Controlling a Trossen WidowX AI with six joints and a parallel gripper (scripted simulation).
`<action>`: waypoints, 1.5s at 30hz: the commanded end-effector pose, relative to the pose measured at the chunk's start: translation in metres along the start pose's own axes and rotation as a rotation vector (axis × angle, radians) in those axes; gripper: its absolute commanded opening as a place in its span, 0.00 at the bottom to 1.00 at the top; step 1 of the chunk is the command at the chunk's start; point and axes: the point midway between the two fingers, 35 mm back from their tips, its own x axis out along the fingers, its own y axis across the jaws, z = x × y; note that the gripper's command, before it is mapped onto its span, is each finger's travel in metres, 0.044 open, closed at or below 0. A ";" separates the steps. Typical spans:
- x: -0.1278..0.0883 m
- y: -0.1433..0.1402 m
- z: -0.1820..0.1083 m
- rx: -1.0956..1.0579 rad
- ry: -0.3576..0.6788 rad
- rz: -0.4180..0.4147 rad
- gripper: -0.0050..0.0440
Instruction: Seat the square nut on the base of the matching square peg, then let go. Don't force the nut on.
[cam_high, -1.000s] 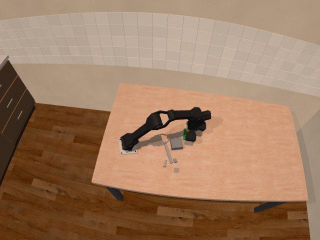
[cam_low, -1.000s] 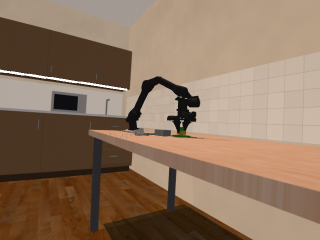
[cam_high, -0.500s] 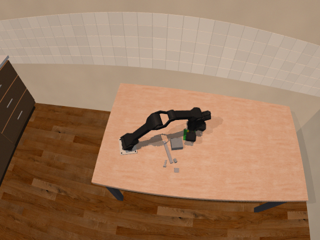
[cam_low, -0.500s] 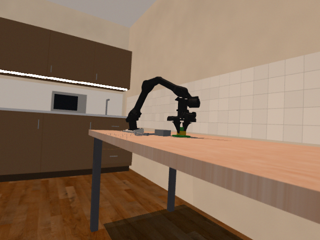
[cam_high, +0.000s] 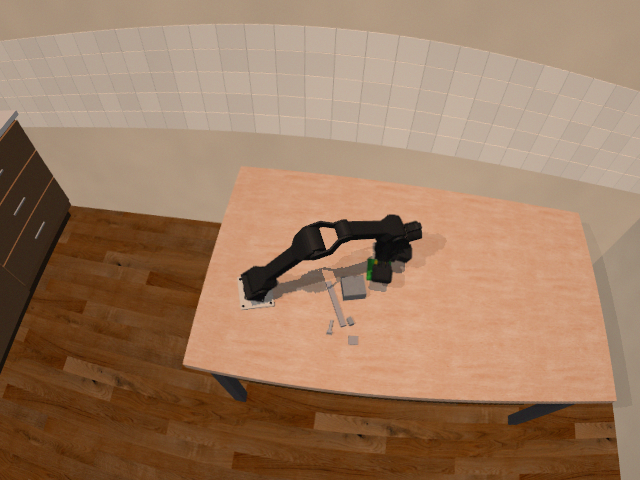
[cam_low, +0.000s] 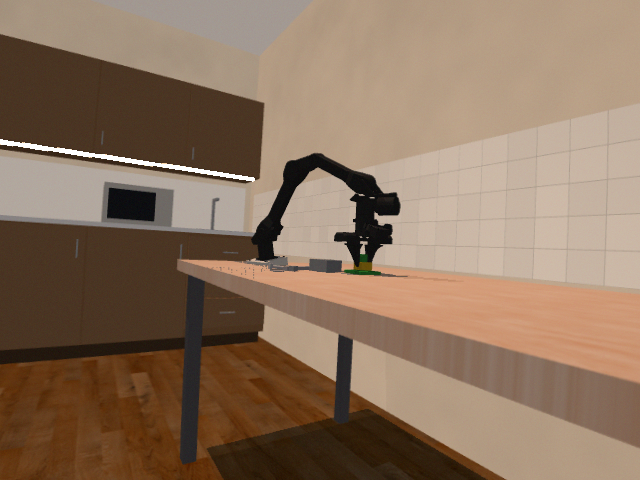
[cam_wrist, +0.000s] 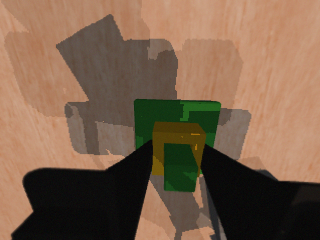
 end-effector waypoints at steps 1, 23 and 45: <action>-0.012 0.000 0.005 0.006 -0.030 0.015 0.49; -0.015 0.000 0.005 0.006 -0.030 0.014 0.63; -0.119 0.000 0.003 -0.008 -0.022 0.009 0.63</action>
